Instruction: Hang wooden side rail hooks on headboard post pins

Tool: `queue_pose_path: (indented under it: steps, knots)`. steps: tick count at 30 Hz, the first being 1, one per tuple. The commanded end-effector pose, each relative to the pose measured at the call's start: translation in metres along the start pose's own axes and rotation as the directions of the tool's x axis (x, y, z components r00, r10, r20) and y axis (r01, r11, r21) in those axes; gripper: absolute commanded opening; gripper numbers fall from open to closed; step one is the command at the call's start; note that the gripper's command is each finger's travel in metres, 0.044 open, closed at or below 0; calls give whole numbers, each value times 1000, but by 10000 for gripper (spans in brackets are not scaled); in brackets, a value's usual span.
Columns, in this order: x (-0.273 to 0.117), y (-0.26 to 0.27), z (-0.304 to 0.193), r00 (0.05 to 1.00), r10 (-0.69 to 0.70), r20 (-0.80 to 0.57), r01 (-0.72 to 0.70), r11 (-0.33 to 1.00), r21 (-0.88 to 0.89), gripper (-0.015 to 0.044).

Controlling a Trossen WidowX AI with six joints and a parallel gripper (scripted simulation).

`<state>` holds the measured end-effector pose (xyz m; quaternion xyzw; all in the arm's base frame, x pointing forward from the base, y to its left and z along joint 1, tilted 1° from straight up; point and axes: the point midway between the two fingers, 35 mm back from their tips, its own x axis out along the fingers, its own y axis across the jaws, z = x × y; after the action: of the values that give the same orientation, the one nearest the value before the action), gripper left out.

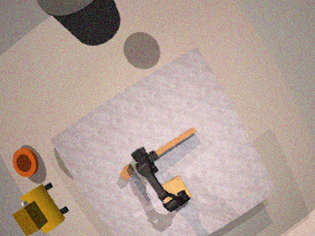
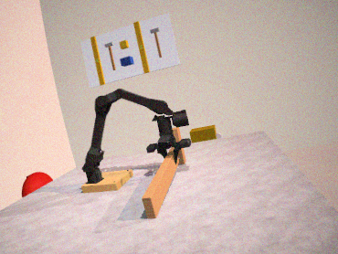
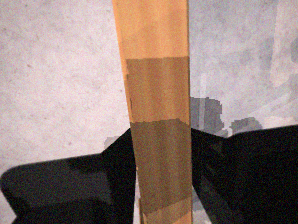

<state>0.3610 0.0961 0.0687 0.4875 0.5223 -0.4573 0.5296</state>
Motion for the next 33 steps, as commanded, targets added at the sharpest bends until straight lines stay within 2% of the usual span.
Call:
queue_pose_path:
  steps: [1, 33]
  knots:
    - [-2, 2, -3, 1000, 12, -2, -12, 1000, -1, 0]
    - [-4, 1, -6, 1000, 12, -3, -12, 1000, -1, 0]
